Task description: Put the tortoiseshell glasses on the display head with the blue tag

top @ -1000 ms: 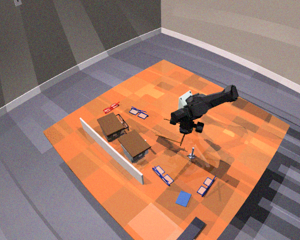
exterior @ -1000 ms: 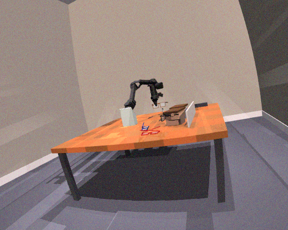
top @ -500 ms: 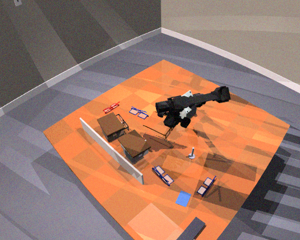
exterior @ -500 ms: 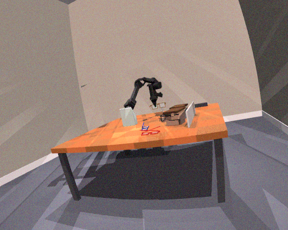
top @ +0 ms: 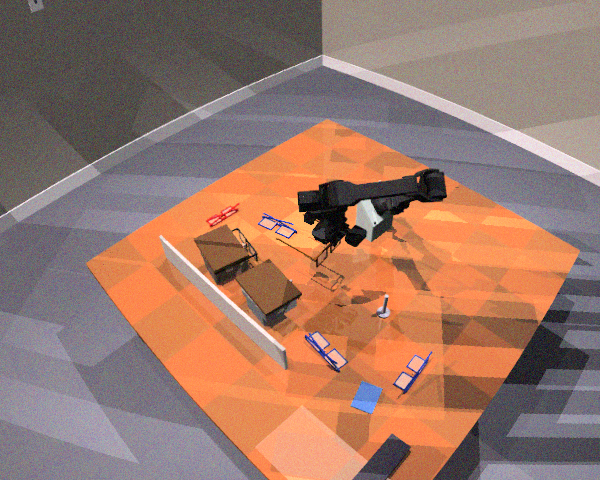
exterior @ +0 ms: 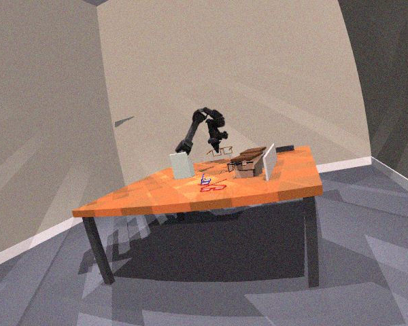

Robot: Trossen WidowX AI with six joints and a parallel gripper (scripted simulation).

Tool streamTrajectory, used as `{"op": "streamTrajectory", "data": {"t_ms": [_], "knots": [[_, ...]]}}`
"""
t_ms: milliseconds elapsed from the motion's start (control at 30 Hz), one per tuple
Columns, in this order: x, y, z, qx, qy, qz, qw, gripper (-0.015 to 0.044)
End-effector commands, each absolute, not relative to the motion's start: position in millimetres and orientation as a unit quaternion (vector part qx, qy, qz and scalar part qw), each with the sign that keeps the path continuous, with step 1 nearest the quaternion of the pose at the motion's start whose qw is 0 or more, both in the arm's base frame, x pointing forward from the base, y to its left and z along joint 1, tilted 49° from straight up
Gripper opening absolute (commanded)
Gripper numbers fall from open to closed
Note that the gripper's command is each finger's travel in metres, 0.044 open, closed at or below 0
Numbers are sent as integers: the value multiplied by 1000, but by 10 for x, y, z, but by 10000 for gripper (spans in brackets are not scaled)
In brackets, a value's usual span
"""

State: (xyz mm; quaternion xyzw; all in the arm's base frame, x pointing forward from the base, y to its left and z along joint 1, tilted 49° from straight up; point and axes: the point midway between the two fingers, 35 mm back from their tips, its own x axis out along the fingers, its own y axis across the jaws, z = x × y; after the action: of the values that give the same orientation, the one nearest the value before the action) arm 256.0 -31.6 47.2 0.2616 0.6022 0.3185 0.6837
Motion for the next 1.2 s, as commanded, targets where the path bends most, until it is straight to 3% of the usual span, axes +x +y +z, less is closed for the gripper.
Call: {"op": "streamTrajectory", "data": {"t_ms": [0, 1167], "knots": [[2556, -311, 427, 260, 604, 319, 683, 0], [2616, -85, 196, 259, 605, 316, 684, 0]]}}
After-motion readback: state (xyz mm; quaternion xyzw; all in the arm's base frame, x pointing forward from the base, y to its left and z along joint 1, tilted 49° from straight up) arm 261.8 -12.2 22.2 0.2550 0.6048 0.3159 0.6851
